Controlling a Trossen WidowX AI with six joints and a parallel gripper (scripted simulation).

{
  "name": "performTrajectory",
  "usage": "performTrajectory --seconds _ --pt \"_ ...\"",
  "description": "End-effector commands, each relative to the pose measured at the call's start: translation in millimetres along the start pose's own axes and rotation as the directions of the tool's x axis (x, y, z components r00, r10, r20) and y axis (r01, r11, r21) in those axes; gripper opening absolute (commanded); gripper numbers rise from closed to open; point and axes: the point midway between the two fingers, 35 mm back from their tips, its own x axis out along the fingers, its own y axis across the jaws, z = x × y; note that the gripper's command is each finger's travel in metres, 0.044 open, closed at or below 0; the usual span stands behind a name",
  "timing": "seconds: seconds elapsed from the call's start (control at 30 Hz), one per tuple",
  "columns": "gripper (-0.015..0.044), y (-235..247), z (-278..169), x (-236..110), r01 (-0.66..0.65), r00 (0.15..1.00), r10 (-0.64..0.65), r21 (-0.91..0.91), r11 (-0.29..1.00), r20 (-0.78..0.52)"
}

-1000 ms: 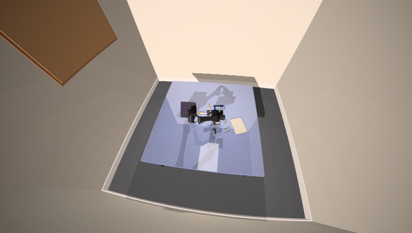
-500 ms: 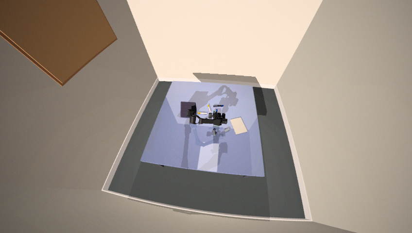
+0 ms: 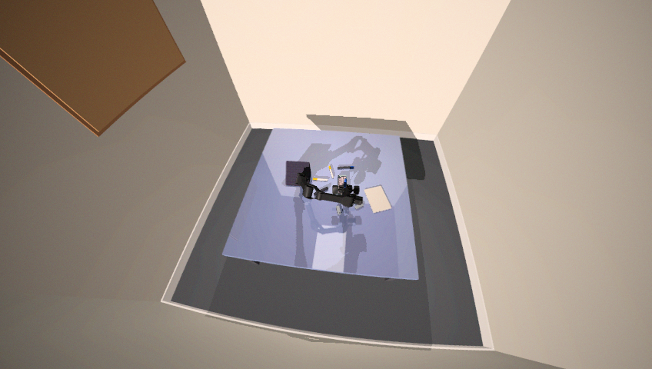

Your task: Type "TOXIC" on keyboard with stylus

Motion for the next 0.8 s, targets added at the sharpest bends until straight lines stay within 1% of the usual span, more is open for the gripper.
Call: performTrajectory --seconds 0.0,0.2,0.57,0.77 --pt "0.0000 3.7 6.7 -15.3 -0.009 1.000 0.009 -0.007 1.000 0.006" --pt "0.0000 4.9 14.8 -29.9 -0.010 1.000 0.010 -0.007 1.000 0.006" --pt "0.0000 4.9 15.7 -29.3 -0.010 1.000 0.010 -0.007 1.000 0.006" --pt "0.0000 4.5 32.1 -20.2 -0.010 1.000 0.010 -0.007 1.000 0.006"
